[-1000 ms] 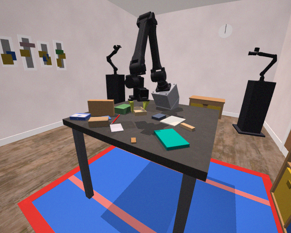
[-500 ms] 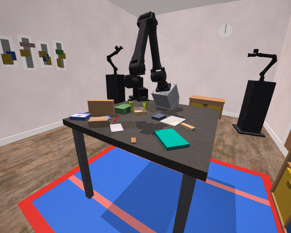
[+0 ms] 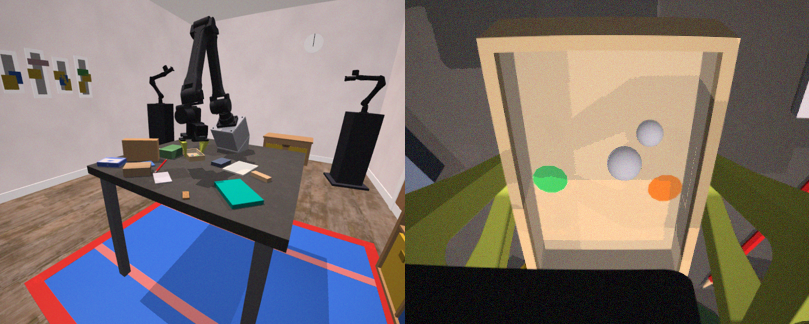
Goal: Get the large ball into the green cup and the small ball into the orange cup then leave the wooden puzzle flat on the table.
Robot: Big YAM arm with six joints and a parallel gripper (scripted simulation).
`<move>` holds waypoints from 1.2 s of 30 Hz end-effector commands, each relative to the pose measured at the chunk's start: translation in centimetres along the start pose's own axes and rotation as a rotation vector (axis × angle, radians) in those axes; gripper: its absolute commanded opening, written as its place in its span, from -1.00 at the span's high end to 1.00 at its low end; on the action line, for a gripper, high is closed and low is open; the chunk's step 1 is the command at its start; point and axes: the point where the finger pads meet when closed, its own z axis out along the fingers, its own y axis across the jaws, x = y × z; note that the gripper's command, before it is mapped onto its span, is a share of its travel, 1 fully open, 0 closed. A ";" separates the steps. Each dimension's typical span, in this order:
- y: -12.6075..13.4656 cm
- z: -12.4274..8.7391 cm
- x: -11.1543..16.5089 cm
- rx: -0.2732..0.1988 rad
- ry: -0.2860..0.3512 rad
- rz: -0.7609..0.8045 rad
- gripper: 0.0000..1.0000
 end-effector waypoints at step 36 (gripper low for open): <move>-1.9 -0.8 -1.3 0.000 -0.025 0.022 -0.38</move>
